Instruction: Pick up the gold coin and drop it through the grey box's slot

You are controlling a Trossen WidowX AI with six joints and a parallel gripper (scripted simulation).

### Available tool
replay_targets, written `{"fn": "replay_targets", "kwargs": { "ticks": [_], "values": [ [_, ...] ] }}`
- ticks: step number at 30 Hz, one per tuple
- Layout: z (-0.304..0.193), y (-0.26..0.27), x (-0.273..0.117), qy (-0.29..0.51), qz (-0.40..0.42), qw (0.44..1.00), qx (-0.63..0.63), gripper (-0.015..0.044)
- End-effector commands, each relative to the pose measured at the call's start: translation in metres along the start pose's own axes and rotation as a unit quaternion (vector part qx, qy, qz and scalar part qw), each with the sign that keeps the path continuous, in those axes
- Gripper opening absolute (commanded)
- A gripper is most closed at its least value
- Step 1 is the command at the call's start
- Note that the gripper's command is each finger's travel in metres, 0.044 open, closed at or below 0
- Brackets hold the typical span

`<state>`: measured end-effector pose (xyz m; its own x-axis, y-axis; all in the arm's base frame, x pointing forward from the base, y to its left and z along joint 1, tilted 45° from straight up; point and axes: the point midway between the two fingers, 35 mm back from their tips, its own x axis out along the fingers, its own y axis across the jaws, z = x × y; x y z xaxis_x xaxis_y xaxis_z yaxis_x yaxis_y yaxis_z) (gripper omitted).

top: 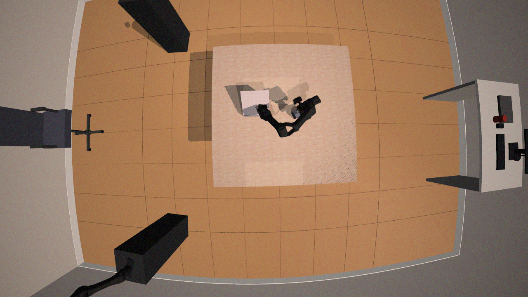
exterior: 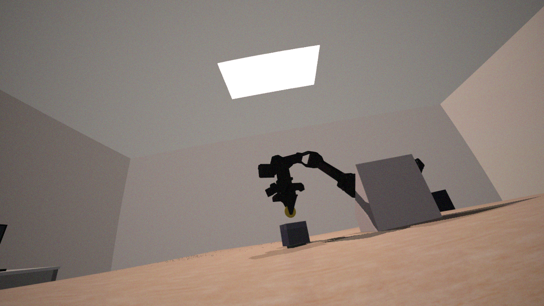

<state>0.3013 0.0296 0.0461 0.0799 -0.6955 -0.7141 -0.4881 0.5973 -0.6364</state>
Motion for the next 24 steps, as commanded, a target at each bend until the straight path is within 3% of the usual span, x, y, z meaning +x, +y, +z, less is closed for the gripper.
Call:
{"fn": "replay_targets", "kwargs": {
  "ticks": [1,24],
  "values": [
    [0.0,0.0,0.003,0.0,0.0,1.0,-0.001,0.0],
    [-0.001,0.0,0.016,0.0,-0.001,1.0,-0.004,0.0]
  ]
}}
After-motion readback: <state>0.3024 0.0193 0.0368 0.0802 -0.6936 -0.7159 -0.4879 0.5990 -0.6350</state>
